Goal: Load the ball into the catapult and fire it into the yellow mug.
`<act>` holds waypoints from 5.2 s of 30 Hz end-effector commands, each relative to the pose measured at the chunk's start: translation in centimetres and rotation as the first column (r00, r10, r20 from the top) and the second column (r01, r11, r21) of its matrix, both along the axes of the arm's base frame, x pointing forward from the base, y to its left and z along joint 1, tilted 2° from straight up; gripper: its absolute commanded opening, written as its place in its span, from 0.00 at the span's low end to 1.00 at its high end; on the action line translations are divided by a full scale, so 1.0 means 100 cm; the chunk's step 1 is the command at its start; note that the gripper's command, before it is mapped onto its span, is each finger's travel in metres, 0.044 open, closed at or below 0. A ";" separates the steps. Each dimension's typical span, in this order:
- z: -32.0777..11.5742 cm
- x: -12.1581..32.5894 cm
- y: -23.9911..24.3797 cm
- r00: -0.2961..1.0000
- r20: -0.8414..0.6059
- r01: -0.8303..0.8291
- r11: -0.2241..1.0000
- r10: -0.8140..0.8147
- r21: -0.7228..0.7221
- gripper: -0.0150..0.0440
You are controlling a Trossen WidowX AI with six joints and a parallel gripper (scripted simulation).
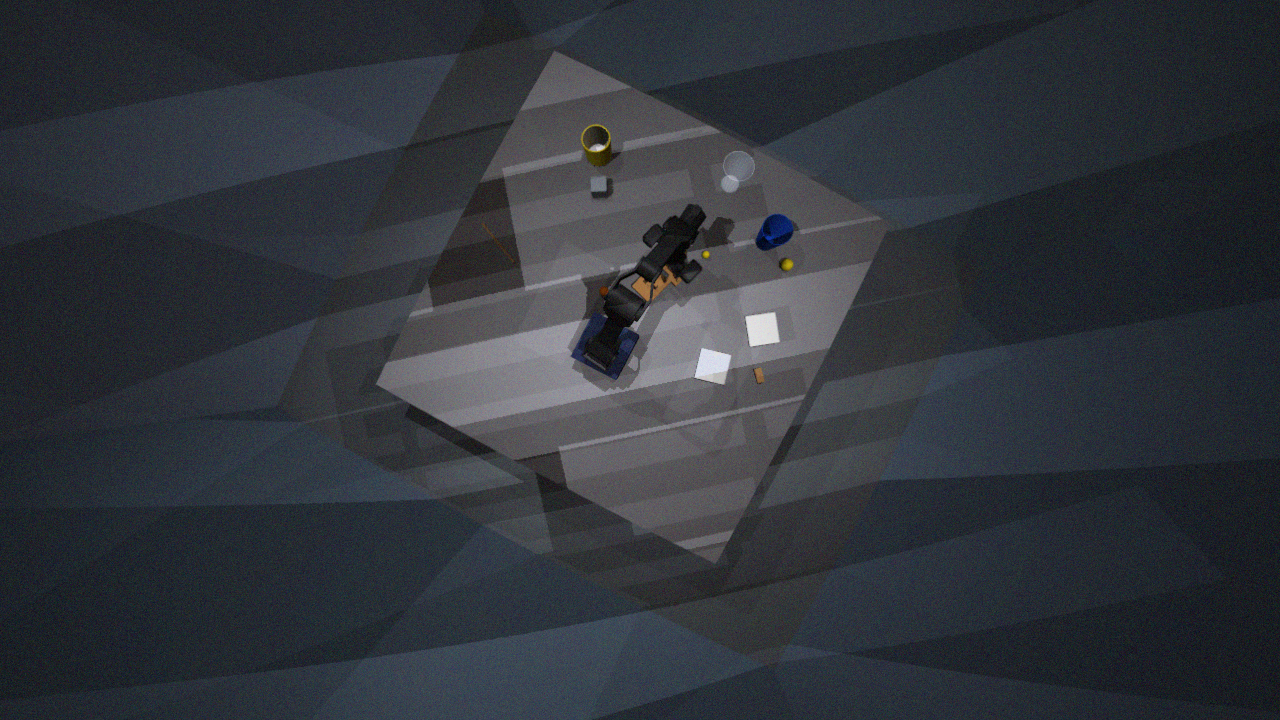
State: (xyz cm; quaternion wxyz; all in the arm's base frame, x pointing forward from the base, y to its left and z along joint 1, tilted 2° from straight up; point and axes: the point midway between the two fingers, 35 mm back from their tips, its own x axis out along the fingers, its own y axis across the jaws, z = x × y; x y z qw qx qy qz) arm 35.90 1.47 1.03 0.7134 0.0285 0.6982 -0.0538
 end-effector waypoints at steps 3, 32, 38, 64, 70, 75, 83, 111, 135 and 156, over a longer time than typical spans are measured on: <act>-0.011 0.004 0.000 1.000 -0.002 -0.003 1.000 0.003 0.004 0.25; -0.028 0.010 -0.002 1.000 0.007 0.001 1.000 -0.001 0.002 0.30; 0.011 0.033 -0.004 1.000 0.000 -0.002 1.000 0.002 0.005 0.57; 0.059 -0.055 0.009 1.000 -0.004 -0.002 1.000 0.002 0.005 1.00; 0.046 -0.087 0.010 1.000 -0.010 -0.002 1.000 0.002 0.006 1.00; 0.023 -0.086 0.010 1.000 -0.010 -0.002 1.000 0.002 0.006 1.00; 0.000 -0.088 0.010 1.000 -0.011 -0.002 1.000 0.002 0.006 1.00; -0.044 -0.087 0.009 1.000 -0.011 -0.002 1.000 0.002 0.006 1.00; -0.050 -0.086 0.008 1.000 -0.003 0.001 1.000 -0.001 0.002 0.49; 0.001 -0.072 0.059 0.976 0.002 0.217 0.976 -0.217 0.014 0.25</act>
